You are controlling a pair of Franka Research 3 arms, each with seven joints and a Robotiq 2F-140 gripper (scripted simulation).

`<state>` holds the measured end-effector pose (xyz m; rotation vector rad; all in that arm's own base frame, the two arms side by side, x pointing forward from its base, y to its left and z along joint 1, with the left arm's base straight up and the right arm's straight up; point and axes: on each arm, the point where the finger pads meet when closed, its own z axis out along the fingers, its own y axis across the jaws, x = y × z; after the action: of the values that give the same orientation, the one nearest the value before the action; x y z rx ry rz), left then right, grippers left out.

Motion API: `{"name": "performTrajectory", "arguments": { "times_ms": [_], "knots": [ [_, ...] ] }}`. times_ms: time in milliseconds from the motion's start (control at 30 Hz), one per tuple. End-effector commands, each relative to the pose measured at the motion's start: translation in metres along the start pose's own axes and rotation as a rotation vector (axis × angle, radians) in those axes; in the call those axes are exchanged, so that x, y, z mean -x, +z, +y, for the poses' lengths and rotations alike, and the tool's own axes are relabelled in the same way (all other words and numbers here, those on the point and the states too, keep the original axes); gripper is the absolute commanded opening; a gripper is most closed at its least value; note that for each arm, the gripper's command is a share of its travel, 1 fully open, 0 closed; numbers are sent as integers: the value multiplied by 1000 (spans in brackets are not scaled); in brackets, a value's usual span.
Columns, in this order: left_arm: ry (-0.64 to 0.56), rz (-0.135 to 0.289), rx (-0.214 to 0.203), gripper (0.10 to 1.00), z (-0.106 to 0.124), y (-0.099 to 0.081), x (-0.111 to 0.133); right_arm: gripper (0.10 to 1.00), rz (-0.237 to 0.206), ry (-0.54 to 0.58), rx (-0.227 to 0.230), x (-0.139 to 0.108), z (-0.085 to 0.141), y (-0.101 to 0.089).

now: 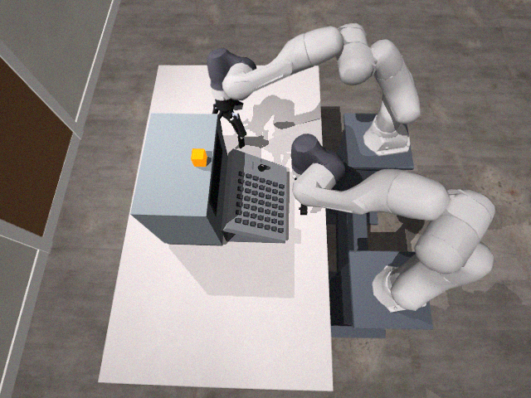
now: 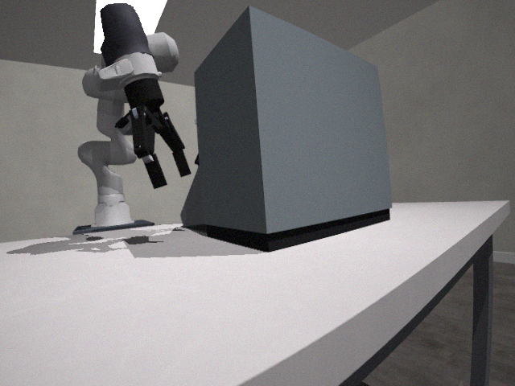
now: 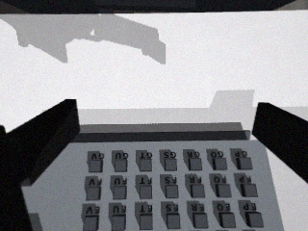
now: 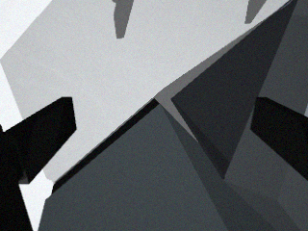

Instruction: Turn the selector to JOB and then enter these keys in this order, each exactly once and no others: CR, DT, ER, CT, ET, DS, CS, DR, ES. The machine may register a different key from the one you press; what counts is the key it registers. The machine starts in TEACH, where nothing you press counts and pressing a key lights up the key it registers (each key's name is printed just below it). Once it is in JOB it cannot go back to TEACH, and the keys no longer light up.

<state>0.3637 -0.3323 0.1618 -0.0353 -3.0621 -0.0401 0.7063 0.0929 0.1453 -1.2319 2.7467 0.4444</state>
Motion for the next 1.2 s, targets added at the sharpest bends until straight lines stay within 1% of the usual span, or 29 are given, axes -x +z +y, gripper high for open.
{"name": "performTrajectory", "arguments": {
  "times_ms": [0,533,600,633,667,700,800,867,900,933,1000,1033,1100,1167],
  "knots": [
    [0,0,0,1000,0,0,0,1000,0,0,0,0,0,0],
    [0,0,0,1000,0,0,0,1000,0,0,0,0,0,0],
    [0,0,0,1000,0,-4,0,1000,0,0,0,0,0,0],
    [0,0,0,1000,0,-11,-1,1000,0,0,-1,-1,-1,-1],
    [0,0,0,1000,1,-24,-2,1000,-1,0,-1,-2,-2,-2],
    [0,0,0,1000,1,-41,-3,1000,-1,-1,-2,-3,-3,-3],
    [0,0,0,1000,3,-103,-8,1000,-3,-2,-8,-13,-12,-11],
    [0,0,0,1000,3,-136,-11,1000,-6,-4,-15,-25,-22,-21],
    [0,0,0,1000,4,-148,-12,1000,-7,-5,-20,-32,-29,-27],
    [0,0,0,1000,4,-156,-12,1000,-8,-7,-25,-41,-36,-34],
    [0,0,0,1000,4,-163,-13,1000,-12,-10,-37,-63,-52,-51],
    [0,0,0,1000,4,-164,-13,1000,-13,-11,-45,-76,-61,-61],
    [0,0,0,1000,4,-164,-13,1000,-13,-11,-45,-76,-61,-61],
    [23,-9,8,1000,4,-162,-11,1000,-15,-15,-61,-107,-80,-83]
  ]
}}
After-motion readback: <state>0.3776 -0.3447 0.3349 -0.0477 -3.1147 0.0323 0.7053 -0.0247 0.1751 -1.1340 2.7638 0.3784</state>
